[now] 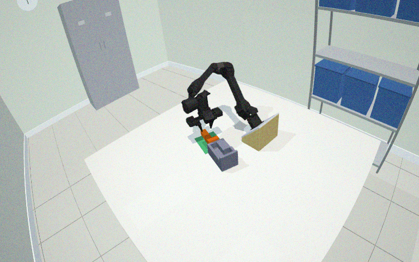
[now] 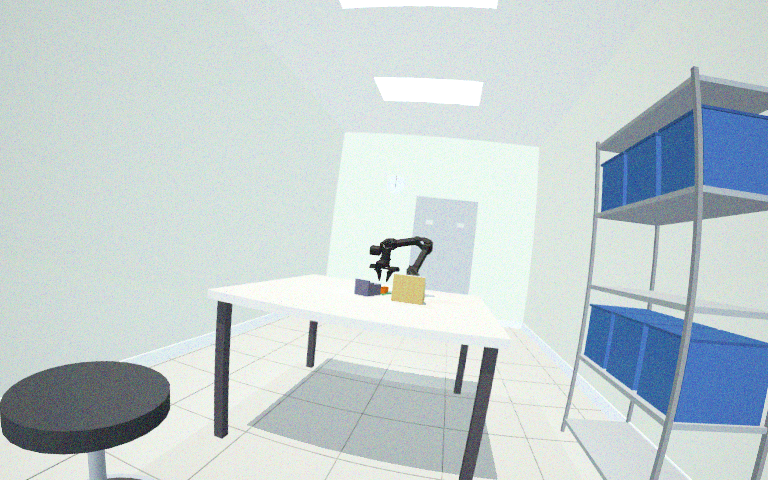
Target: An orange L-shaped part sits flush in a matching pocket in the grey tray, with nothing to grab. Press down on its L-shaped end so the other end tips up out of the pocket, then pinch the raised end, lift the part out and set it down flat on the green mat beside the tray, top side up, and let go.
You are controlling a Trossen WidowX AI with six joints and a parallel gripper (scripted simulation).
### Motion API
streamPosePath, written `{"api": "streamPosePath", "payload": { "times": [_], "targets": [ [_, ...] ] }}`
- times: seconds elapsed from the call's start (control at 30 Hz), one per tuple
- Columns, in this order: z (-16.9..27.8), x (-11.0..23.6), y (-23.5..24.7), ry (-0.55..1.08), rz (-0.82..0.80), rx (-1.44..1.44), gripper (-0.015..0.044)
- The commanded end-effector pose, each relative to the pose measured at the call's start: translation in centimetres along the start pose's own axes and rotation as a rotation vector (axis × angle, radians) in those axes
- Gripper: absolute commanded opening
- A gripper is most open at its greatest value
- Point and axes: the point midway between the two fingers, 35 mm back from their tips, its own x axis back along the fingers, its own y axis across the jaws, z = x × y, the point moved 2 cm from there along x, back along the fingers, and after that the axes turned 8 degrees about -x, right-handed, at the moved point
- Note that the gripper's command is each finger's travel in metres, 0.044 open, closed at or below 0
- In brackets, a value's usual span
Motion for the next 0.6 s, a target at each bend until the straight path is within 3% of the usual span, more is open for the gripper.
{"api": "streamPosePath", "payload": {
  "times": [0.0,0.1,0.57],
  "targets": [
    [0.00,0.00,-0.01,0.000,0.000,0.000,0.0341],
    [0.00,0.00,-0.01,0.000,0.000,0.000,0.0400],
    [0.00,0.00,-0.01,0.000,0.000,0.000,0.0400]
  ]
}}
